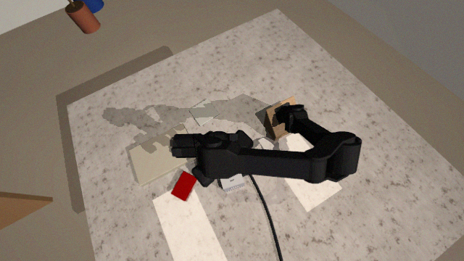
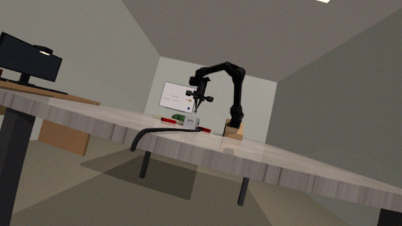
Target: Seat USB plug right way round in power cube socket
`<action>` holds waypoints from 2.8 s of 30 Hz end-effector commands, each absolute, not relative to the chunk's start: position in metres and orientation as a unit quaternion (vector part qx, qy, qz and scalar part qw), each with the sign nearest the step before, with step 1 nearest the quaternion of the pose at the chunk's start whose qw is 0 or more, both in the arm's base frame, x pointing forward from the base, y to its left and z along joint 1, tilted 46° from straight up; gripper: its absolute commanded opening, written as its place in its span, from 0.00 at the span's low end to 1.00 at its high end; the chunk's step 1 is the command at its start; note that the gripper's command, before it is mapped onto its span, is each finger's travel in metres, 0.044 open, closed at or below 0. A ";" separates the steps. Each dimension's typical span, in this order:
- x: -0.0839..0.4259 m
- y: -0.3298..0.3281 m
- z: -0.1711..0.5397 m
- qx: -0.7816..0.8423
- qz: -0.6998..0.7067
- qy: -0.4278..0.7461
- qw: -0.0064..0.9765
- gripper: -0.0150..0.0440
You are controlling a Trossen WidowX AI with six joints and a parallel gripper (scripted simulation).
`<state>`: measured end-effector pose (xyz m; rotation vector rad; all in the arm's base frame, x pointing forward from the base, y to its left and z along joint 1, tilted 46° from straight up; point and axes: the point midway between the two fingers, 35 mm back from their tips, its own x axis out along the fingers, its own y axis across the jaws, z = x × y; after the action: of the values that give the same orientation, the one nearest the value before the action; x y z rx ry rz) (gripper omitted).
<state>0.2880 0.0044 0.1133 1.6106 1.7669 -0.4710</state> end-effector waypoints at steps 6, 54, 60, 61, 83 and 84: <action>0.288 0.005 0.113 0.574 -0.098 0.698 0.417 0.25; 0.288 0.005 0.113 0.219 0.331 0.622 0.675 0.25; 0.288 0.005 0.113 0.166 0.378 0.594 0.690 0.25; 0.288 0.005 0.113 0.156 0.386 0.589 0.692 0.25; 0.288 0.005 0.113 -0.047 0.538 0.455 0.708 0.25; 0.288 0.005 0.113 -0.056 0.544 0.448 0.707 0.25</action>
<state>0.2880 0.0045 0.1133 -0.0574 1.0446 1.1630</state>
